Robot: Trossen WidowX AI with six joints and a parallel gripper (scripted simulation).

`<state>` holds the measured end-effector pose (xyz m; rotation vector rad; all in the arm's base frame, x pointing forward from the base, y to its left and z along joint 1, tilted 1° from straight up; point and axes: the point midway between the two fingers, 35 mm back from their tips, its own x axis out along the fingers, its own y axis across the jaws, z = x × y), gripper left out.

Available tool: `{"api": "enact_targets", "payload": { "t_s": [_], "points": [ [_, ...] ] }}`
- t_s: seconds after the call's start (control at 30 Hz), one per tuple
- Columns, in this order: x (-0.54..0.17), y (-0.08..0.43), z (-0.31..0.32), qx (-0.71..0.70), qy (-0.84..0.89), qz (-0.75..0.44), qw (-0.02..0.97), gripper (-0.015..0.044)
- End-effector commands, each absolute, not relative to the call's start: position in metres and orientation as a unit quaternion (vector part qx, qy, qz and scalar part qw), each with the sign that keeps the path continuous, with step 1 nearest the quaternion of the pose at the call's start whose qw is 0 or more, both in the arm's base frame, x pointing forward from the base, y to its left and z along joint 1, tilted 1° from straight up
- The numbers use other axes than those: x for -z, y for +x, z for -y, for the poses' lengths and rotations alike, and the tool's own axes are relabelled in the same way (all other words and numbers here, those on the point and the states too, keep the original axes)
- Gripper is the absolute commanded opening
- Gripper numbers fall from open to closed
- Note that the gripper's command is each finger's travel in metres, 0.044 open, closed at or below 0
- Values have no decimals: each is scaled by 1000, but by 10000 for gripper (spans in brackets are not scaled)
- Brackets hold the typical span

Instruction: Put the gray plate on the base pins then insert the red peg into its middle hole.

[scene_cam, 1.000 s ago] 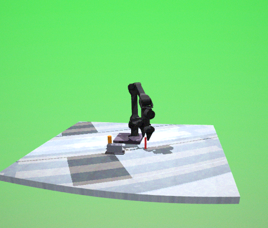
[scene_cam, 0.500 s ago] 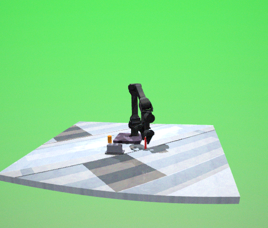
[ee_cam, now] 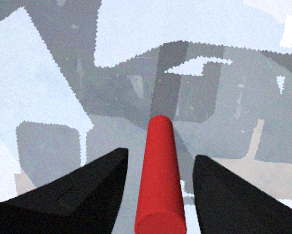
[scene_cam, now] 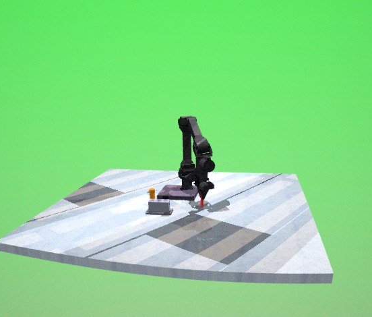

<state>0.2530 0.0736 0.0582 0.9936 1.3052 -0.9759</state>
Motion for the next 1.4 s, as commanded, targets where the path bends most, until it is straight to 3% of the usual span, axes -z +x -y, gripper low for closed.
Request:
{"api": "enact_targets", "payload": {
  "t_s": [0.0,0.23,1.37],
  "points": [
    [-58,253,-74,416,423,-559,579,46],
    [-58,253,-74,416,423,-559,579,0],
    [-130,265,-69,418,422,-560,577,0]
  ]
}}
